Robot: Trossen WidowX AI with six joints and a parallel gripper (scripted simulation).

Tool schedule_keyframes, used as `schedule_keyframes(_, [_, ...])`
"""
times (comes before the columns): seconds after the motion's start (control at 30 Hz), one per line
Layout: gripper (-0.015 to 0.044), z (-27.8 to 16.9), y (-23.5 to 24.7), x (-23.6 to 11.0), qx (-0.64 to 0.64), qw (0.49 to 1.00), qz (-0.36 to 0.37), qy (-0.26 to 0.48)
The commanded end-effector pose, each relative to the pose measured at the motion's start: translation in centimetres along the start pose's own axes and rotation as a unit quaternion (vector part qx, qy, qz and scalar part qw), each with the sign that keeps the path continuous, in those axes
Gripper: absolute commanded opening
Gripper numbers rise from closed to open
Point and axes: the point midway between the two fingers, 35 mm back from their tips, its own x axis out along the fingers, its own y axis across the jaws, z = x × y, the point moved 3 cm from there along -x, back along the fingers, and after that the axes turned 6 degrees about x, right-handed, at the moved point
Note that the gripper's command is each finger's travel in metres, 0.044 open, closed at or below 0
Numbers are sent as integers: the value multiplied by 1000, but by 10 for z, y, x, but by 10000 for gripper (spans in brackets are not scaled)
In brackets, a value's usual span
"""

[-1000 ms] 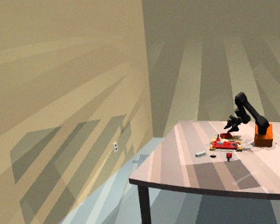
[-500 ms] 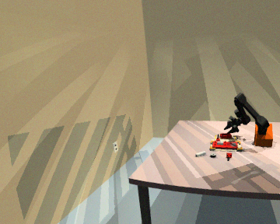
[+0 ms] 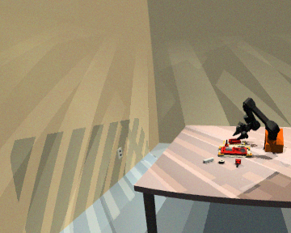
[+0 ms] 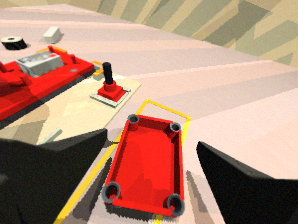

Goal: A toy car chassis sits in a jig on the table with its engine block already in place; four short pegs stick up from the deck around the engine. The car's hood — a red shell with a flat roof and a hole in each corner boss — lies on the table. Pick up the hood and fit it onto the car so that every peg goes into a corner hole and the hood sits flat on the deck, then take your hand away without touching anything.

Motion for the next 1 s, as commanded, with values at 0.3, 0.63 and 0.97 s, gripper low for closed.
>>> schedule_keyframes(0.3, [440, -6, -2, 4, -5, 1000, -1, 3])
schedule_keyframes(0.63, [440, -9, -2, 6, -5, 1000, -1, 6])
schedule_keyframes(0.97, [440, -12, -2, 9, -5, 1000, 0, 10])
